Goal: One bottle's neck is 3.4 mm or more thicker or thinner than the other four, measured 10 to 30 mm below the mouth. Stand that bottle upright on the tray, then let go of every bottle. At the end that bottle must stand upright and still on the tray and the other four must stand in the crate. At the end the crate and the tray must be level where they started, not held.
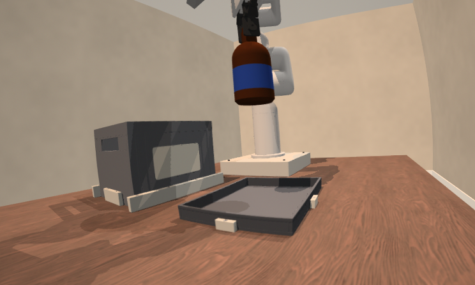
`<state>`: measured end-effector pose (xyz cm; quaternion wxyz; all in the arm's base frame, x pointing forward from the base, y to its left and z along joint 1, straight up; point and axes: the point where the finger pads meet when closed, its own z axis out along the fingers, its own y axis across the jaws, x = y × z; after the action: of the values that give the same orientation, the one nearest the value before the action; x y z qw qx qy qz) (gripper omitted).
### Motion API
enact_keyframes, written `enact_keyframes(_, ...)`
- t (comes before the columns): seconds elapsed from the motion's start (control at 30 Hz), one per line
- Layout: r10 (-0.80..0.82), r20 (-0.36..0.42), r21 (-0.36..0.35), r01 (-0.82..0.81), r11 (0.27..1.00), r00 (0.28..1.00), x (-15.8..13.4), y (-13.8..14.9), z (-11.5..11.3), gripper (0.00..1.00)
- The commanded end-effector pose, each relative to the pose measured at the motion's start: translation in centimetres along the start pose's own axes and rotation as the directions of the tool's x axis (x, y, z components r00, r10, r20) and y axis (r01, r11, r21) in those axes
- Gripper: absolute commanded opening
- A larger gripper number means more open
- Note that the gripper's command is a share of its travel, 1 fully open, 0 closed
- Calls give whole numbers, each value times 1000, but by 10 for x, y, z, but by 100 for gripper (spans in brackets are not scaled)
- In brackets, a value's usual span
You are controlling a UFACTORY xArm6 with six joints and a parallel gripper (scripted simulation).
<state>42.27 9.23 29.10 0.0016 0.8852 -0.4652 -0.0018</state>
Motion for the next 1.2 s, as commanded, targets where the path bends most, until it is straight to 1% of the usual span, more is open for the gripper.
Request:
enact_keyframes(0.0,0,-2,4,0,1000,1000,0,-1,-2,0)
enact_keyframes(0.73,0,-2,4,0,1000,1000,0,-1,-2,0)
enact_keyframes(1.17,0,-2,4,0,1000,1000,0,-1,5,0)
